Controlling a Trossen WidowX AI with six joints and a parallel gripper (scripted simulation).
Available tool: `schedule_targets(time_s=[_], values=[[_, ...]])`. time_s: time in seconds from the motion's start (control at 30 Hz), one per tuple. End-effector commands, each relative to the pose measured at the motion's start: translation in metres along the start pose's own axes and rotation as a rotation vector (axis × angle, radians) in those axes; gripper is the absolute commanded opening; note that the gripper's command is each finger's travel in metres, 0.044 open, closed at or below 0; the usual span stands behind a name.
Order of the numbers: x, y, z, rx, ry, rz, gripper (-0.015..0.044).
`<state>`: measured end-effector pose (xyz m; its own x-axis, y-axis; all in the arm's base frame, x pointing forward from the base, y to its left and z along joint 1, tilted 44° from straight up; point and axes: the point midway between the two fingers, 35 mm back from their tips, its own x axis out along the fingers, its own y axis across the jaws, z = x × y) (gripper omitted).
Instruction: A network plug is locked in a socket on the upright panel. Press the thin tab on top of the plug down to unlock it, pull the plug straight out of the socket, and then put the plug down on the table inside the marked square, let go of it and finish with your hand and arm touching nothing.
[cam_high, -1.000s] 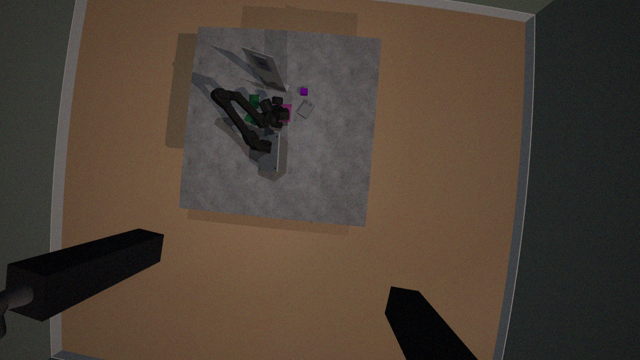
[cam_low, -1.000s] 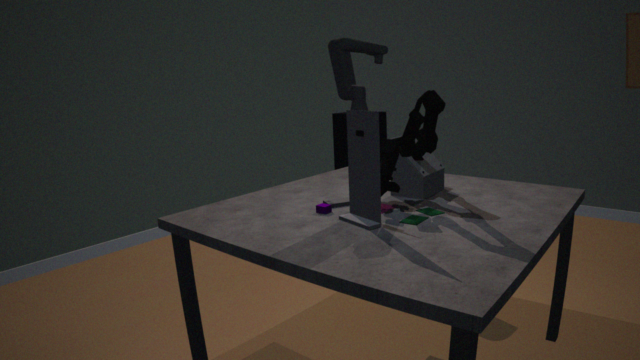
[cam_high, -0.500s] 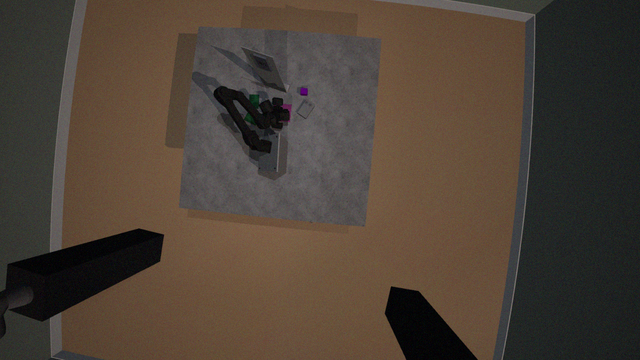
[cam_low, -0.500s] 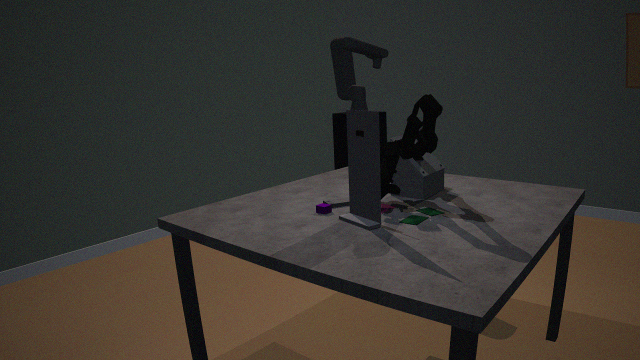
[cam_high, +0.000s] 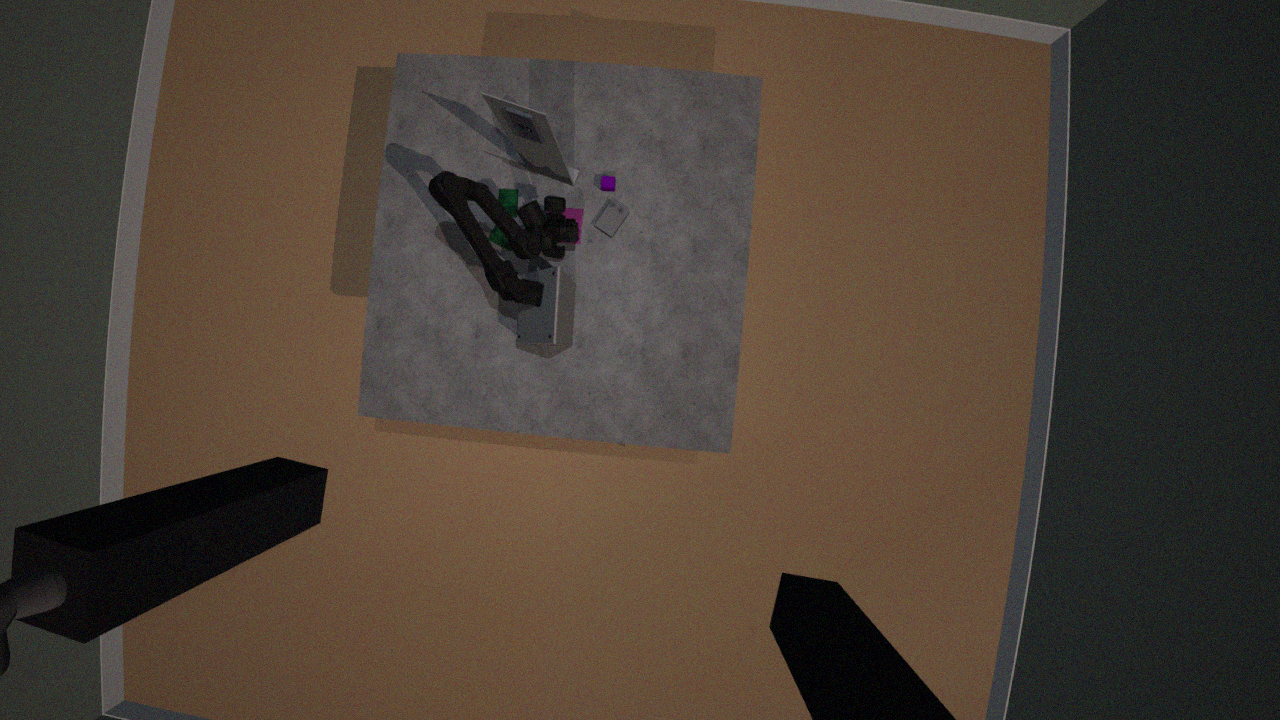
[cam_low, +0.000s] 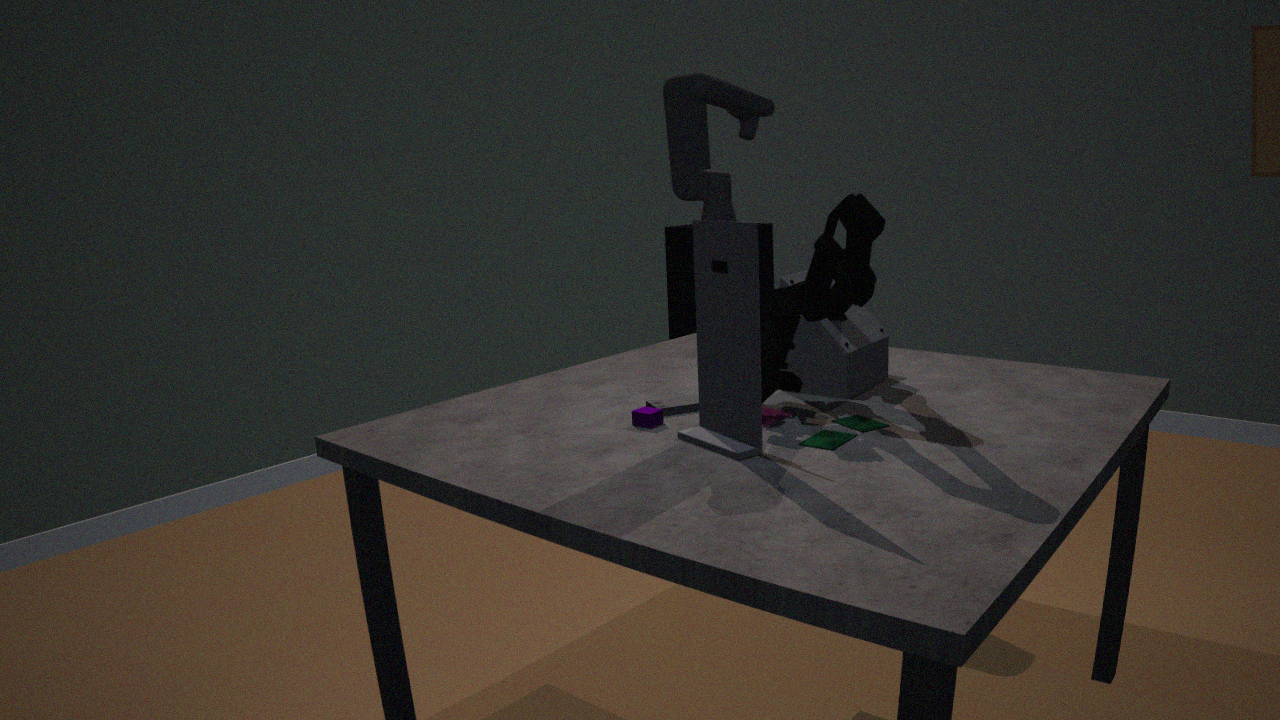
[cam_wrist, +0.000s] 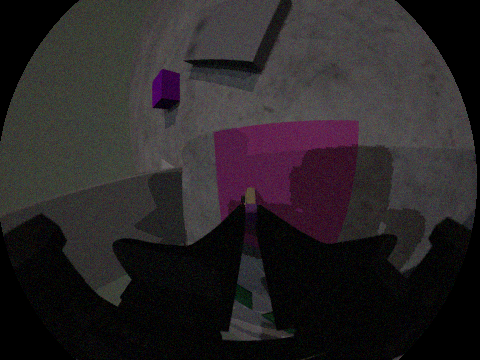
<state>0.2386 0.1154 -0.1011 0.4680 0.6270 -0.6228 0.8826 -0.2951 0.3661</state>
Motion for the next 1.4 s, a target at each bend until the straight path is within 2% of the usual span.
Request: schedule_targets(time_s=[0.0,0.13,0.33,1.37], values=[[0.000,0.000,0.000,0.000,0.000,0.000,0.0000],[0.000,0.000,0.000,0.000,0.000,0.000,0.0000],[0.000,0.000,0.000,0.000,0.000,0.000,0.0156],[-0.027,0.000,0.004,0.002,-0.007,-0.001,0.0156]])
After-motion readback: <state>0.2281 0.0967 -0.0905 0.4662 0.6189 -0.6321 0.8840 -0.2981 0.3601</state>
